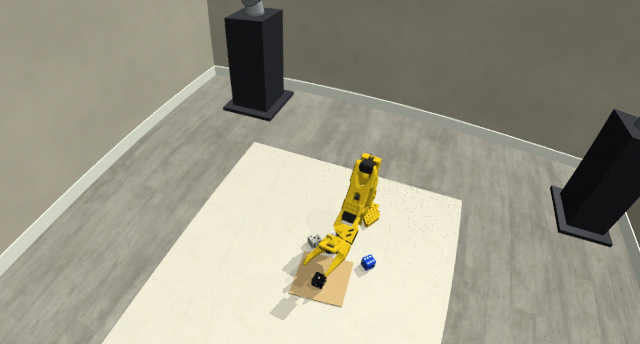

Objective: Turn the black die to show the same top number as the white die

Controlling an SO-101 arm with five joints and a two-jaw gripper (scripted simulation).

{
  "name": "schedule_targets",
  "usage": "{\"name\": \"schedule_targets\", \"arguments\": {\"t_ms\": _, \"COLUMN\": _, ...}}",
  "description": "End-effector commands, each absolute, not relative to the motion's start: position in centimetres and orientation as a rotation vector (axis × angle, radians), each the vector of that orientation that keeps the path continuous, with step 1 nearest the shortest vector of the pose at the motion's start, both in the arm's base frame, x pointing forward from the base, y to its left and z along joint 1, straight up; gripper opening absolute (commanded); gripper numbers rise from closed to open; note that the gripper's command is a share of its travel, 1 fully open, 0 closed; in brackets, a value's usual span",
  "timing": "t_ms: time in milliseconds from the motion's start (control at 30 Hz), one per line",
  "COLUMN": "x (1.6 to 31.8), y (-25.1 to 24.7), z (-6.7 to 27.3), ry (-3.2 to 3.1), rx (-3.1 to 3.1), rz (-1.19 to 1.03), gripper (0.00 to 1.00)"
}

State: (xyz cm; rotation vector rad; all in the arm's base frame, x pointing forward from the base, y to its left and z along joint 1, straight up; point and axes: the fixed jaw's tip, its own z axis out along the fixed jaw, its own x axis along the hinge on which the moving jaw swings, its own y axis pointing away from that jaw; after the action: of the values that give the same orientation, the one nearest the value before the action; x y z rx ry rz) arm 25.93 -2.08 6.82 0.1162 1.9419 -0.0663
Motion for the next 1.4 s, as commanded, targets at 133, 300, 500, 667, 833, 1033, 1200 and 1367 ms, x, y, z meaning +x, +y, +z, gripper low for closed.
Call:
{"name": "schedule_targets", "arguments": {"t_ms": 133, "x": 26.3, "y": -2.2, "z": 9.0, "ry": 1.87, "rx": 0.121, "rz": -0.068, "gripper": 0.36}}
{"name": "schedule_targets", "arguments": {"t_ms": 300, "x": 26.3, "y": -2.2, "z": 9.0, "ry": 1.87, "rx": 0.121, "rz": -0.068, "gripper": 0.36}}
{"name": "schedule_targets", "arguments": {"t_ms": 500, "x": 26.3, "y": -2.2, "z": 9.0, "ry": 1.87, "rx": 0.121, "rz": -0.068, "gripper": 0.36}}
{"name": "schedule_targets", "arguments": {"t_ms": 667, "x": 26.3, "y": -2.2, "z": 9.0, "ry": 1.87, "rx": 0.121, "rz": -0.068, "gripper": 0.36}}
{"name": "schedule_targets", "arguments": {"t_ms": 833, "x": 26.3, "y": -2.2, "z": 9.1, "ry": 1.865, "rx": 0.121, "rz": -0.068, "gripper": 0.36}}
{"name": "schedule_targets", "arguments": {"t_ms": 1033, "x": 26.5, "y": -2.3, "z": 10.9, "ry": 1.788, "rx": 0.116, "rz": -0.071, "gripper": 0.36}}
{"name": "schedule_targets", "arguments": {"t_ms": 1200, "x": 26.4, "y": -2.2, "z": 14.2, "ry": 1.651, "rx": 0.107, "rz": -0.075, "gripper": 0.35}}
{"name": "schedule_targets", "arguments": {"t_ms": 1367, "x": 26.1, "y": -2.2, "z": 16.3, "ry": 1.558, "rx": 0.101, "rz": -0.078, "gripper": 0.35}}
